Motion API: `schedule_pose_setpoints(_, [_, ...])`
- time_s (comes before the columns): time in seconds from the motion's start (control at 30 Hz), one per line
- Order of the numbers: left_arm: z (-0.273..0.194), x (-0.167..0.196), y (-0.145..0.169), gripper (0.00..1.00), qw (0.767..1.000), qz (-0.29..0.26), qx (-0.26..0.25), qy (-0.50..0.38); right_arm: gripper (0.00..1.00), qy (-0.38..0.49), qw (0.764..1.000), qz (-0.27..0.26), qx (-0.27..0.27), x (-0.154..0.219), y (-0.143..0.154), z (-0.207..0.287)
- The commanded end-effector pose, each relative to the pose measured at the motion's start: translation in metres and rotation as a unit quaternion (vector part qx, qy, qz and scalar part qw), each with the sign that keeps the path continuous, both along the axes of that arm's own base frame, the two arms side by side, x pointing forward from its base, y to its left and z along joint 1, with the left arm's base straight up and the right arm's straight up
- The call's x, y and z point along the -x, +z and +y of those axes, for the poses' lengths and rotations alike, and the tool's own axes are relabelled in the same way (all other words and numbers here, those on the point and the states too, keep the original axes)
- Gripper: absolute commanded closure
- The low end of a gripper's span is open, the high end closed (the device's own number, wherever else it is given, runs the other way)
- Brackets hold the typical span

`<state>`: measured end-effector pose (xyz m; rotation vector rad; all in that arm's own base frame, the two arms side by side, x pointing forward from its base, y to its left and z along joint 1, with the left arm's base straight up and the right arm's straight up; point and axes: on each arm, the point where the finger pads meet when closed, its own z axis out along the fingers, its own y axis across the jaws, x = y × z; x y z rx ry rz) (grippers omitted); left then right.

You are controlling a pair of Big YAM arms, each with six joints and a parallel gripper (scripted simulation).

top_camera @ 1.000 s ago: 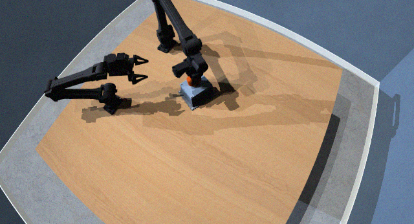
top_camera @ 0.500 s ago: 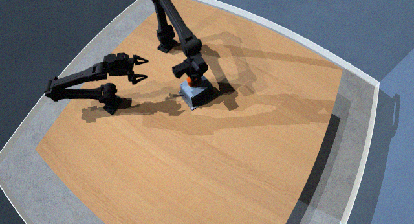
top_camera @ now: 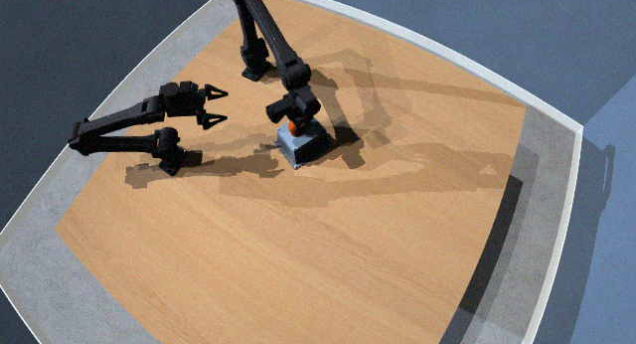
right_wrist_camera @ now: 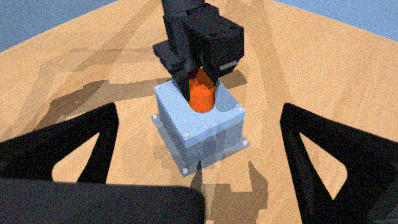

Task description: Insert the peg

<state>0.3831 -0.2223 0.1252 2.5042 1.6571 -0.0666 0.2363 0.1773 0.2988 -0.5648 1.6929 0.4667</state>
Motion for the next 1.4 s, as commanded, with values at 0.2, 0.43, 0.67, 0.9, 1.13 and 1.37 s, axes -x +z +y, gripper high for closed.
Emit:
schedule_pose_setpoints(0.2, [-0.005,-0.013,0.018,0.6,1.0,-0.015,0.006,0.0,0.0,-0.003,1.0,-0.017,-0.014,-0.002,0.027,0.0])
schedule_pose_setpoints(0.43, [-0.005,-0.013,0.018,0.6,1.0,-0.015,0.006,0.0,0.0,-0.003,1.0,-0.017,-0.014,-0.002,0.027,0.0])
schedule_pose_setpoints(0.67, [0.007,-0.006,0.034,0.31,1.0,-0.028,0.014,0.0,0.0,-0.003,1.0,-0.017,-0.014,-0.002,0.027,0.0])
schedule_pose_setpoints(0.9, [0.005,-0.013,0.064,0.31,0.999,-0.047,0.023,0.0,0.0,-0.003,1.0,-0.017,-0.014,-0.002,0.027,0.0])
schedule_pose_setpoints(1.13, [0.009,-0.01,0.093,0.0,0.999,-0.045,0.022,0.0,0.0,-0.003,1.0,-0.017,-0.014,-0.002,0.027,0.0])
schedule_pose_setpoints(1.37, [0.014,-0.008,0.125,0.0,0.998,-0.051,0.025,-0.001,0.0,-0.003,1.0,-0.017,-0.014,-0.002,0.027,0.0])
